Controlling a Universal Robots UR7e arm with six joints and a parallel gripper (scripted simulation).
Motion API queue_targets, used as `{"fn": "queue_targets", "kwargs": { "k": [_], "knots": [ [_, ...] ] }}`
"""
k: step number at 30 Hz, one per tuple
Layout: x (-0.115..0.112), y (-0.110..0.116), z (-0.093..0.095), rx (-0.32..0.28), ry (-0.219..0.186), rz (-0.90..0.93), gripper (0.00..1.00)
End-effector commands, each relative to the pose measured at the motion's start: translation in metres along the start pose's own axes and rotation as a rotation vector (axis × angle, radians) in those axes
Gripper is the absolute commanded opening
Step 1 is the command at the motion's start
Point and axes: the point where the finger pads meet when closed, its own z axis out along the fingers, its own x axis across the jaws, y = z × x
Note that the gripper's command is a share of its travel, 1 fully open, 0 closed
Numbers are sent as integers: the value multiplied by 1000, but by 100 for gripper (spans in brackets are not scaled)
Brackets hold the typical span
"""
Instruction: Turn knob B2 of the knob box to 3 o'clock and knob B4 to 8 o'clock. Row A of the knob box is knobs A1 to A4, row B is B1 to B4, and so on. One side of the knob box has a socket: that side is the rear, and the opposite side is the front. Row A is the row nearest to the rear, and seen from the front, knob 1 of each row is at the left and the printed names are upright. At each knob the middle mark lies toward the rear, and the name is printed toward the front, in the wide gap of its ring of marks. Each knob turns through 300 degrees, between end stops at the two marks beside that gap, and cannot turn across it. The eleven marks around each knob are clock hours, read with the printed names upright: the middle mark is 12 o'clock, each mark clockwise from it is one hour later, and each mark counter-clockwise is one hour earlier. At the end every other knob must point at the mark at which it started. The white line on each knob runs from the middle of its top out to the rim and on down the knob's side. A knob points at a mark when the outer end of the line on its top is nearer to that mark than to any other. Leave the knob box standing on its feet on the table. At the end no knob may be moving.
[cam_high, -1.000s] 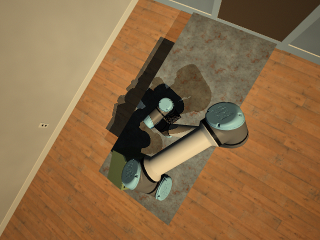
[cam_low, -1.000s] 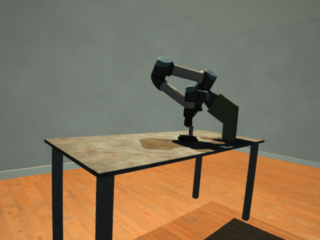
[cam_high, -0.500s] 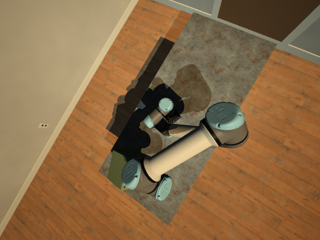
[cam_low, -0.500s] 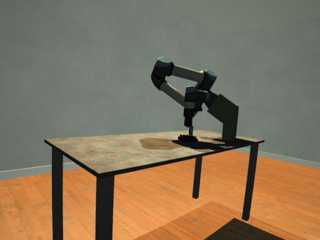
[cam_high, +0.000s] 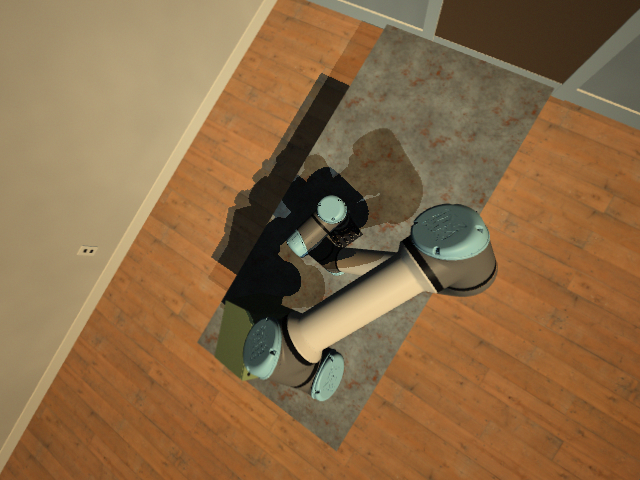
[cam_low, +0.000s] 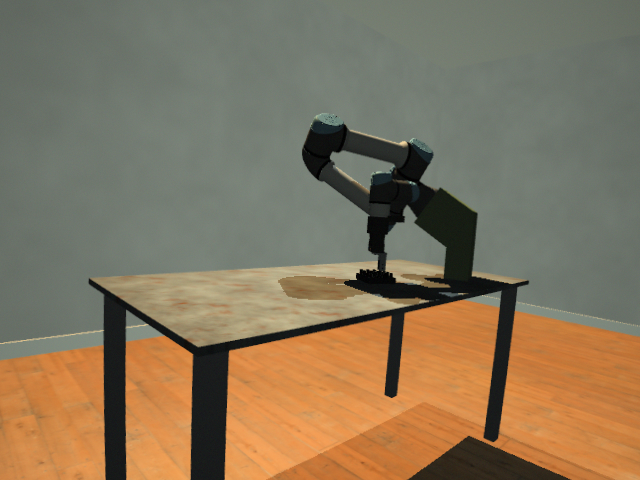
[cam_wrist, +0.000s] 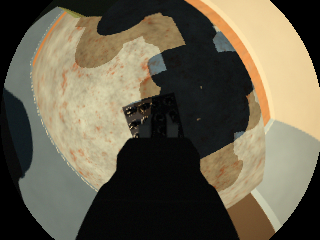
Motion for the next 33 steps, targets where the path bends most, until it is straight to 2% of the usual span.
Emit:
{"fn": "queue_targets", "kwargs": {
  "k": [1,33],
  "knots": [
    [0,0,0,-1,1,0,46],
    [0,0,13,-1,1,0,46]
  ]
}}
